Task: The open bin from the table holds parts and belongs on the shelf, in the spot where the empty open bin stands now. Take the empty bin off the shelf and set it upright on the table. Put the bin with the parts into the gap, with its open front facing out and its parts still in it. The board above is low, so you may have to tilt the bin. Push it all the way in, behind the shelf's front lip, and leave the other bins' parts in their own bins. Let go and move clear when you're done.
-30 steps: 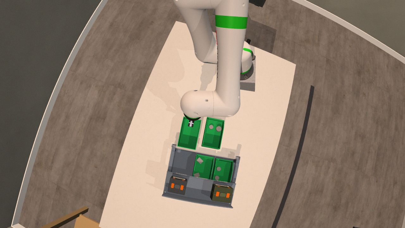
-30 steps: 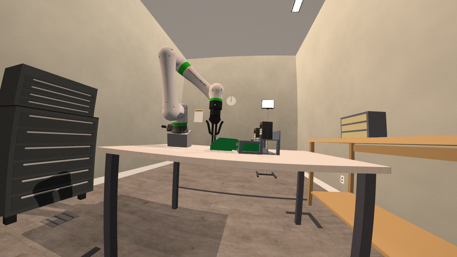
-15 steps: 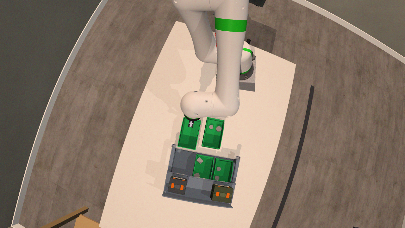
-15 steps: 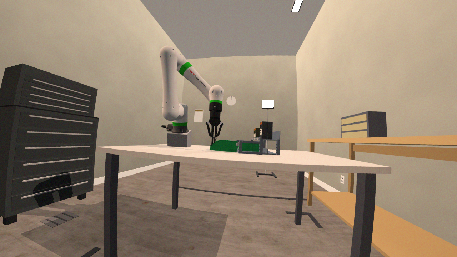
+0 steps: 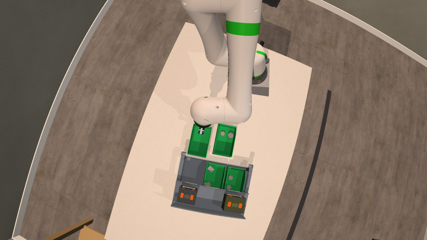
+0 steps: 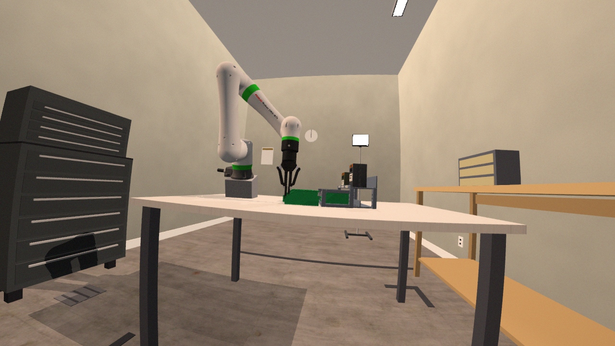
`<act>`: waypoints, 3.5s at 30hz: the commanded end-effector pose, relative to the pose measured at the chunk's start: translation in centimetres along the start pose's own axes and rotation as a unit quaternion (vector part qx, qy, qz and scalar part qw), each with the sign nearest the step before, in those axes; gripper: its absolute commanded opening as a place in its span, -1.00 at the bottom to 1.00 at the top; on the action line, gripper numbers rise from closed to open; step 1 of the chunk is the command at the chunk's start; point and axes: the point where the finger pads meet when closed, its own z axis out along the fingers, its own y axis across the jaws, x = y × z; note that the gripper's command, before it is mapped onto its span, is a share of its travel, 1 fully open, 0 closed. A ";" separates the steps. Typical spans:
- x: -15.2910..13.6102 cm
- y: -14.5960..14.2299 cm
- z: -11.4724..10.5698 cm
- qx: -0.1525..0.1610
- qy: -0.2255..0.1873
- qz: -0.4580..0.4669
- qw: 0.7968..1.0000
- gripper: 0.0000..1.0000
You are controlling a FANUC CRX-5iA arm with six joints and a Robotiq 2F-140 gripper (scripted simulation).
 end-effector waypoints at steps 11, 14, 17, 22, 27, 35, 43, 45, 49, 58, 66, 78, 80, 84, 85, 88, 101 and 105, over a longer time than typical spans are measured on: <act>0.0 -0.1 0.0 0.001 0.000 0.000 1.000 -0.80; 0.0 -0.1 0.0 0.001 0.000 0.000 1.000 0.23; 0.0 -0.1 0.0 0.001 0.000 0.000 1.000 0.23; 0.0 -0.1 0.0 0.001 0.000 0.000 1.000 0.23; 0.0 -0.1 0.0 0.001 0.000 0.000 1.000 0.23; 0.0 -0.1 0.0 0.001 0.000 0.000 1.000 0.23; 0.0 -0.1 0.0 0.001 0.000 0.000 1.000 0.23; 0.0 -0.1 0.0 0.001 0.000 0.000 1.000 0.23; 0.0 -0.1 0.0 0.001 0.000 0.000 1.000 0.23; 0.0 -0.1 0.0 0.001 0.000 0.000 1.000 0.23; 0.0 -0.1 -0.2 0.001 0.000 0.000 1.000 0.23; 0.0 -0.1 -1.3 0.001 0.000 0.000 1.000 0.23; 0.0 -0.1 -1.7 0.001 0.000 0.000 1.000 0.23; 0.0 -0.1 -2.5 0.001 0.000 0.000 1.000 0.23; 0.0 -0.1 -2.5 0.001 0.000 0.000 1.000 0.23; 0.0 -0.1 -3.0 0.001 0.000 0.000 1.000 0.23; 0.0 -0.1 -6.1 0.001 0.000 0.000 1.000 0.23; 0.0 -0.1 -6.5 0.001 0.000 0.000 1.000 0.23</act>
